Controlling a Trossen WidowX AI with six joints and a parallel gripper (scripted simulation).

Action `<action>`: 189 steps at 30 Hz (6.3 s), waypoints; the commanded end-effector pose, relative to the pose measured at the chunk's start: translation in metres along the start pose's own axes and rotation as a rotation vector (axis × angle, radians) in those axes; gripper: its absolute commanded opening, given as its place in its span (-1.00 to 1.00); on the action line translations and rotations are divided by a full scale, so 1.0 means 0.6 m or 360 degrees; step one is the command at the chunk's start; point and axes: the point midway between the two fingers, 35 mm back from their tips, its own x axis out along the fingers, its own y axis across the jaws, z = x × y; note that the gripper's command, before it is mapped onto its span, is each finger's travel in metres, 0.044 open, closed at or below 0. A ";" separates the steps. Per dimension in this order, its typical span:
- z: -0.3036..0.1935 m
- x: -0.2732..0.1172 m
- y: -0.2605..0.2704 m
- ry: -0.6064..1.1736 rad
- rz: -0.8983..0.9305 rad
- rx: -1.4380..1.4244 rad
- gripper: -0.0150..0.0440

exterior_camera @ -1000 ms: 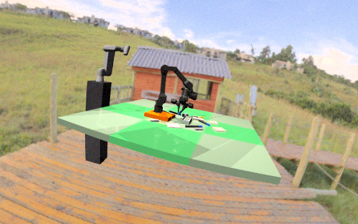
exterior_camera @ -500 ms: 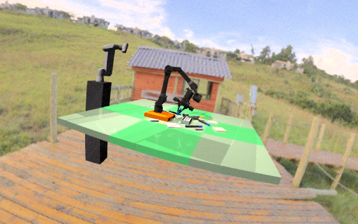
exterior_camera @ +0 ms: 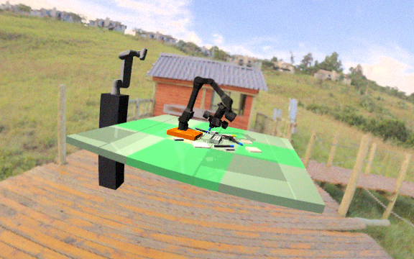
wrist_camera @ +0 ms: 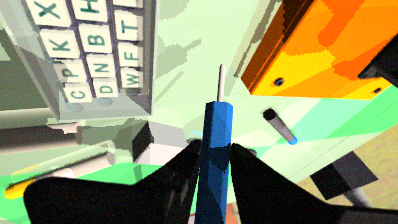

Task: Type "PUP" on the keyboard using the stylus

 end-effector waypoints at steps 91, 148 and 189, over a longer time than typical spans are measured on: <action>0.020 -0.101 0.082 0.0861 0.0604 -0.0207 -0.22; 0.129 -0.086 0.002 0.0972 0.1173 0.0407 -0.22; 0.144 -0.063 0.012 0.0972 0.1173 0.0408 -0.22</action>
